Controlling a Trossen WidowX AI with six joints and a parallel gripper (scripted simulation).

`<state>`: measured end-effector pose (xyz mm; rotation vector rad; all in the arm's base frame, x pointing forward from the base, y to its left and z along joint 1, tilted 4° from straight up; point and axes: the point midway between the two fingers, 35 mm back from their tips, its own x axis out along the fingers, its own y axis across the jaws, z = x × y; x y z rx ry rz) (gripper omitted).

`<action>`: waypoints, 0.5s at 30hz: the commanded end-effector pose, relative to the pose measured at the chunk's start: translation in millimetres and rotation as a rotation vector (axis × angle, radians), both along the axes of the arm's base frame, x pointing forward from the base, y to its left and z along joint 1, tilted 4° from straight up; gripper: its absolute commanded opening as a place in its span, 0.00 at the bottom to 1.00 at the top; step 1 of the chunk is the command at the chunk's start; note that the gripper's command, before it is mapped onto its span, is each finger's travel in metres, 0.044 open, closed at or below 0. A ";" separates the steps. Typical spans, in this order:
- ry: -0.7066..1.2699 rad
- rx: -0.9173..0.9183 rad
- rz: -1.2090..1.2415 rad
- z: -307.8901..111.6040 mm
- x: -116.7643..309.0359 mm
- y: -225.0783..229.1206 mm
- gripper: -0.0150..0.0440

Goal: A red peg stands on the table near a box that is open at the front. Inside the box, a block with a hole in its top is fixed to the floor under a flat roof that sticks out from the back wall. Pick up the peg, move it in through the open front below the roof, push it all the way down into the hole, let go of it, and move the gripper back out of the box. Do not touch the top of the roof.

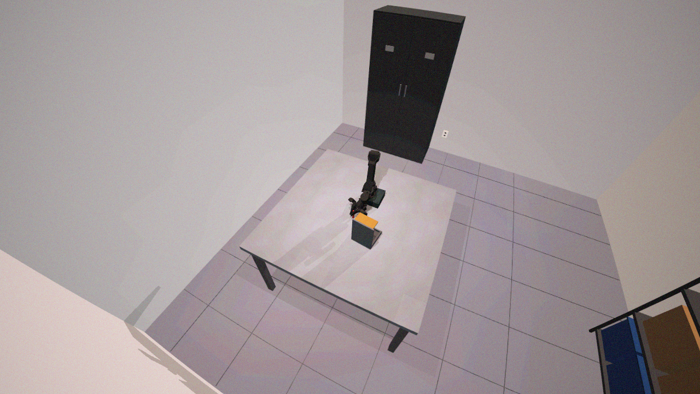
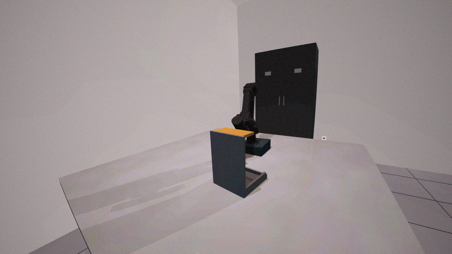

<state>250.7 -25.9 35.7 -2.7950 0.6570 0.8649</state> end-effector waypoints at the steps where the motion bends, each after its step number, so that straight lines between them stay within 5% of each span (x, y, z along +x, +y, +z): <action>1: 0.000 0.000 0.000 1.9 0.4 0.2 0.25; 15: 0.003 0.000 0.003 20.2 2.1 1.7 0.25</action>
